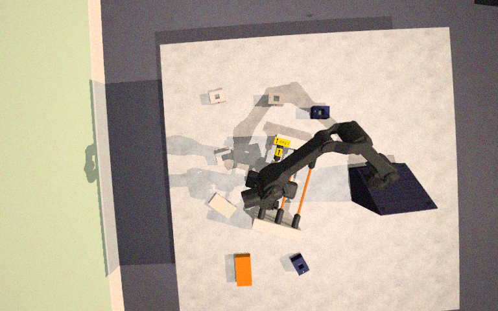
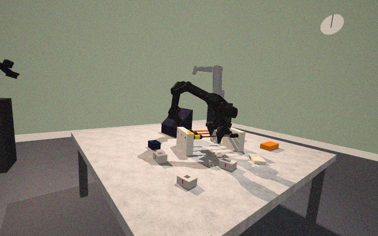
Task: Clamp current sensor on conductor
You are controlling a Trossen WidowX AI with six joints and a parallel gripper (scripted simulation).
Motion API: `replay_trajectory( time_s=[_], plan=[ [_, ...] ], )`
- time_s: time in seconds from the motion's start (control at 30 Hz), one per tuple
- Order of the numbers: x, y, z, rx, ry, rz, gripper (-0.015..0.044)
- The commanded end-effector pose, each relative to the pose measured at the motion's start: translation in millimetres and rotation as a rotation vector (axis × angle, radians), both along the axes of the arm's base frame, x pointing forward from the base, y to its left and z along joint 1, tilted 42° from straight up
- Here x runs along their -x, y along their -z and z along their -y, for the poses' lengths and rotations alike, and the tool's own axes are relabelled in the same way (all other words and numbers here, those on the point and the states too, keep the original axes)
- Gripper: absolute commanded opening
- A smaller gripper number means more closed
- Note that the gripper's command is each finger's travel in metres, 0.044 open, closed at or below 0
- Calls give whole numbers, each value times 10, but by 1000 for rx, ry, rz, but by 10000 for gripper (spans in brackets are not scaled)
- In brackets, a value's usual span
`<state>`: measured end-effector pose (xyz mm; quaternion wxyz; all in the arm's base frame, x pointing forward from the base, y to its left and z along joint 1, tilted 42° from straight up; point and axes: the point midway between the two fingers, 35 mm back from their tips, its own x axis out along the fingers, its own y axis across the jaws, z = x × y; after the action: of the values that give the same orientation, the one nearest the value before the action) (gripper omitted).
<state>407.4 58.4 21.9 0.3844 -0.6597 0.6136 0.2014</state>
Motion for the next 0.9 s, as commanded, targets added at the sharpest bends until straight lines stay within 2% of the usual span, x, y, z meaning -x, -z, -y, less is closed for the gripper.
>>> replay_trajectory(
  time_s=[0.0,0.1,0.67,0.87],
  plan=[
    [-2,-1,-1,0,0,1,0],
    [-2,-1,-1,0,0,1,0],
    [3,-22,-36,3,-23,24,440],
    [45,-143,-208,19,-132,147,440]
  ],
)
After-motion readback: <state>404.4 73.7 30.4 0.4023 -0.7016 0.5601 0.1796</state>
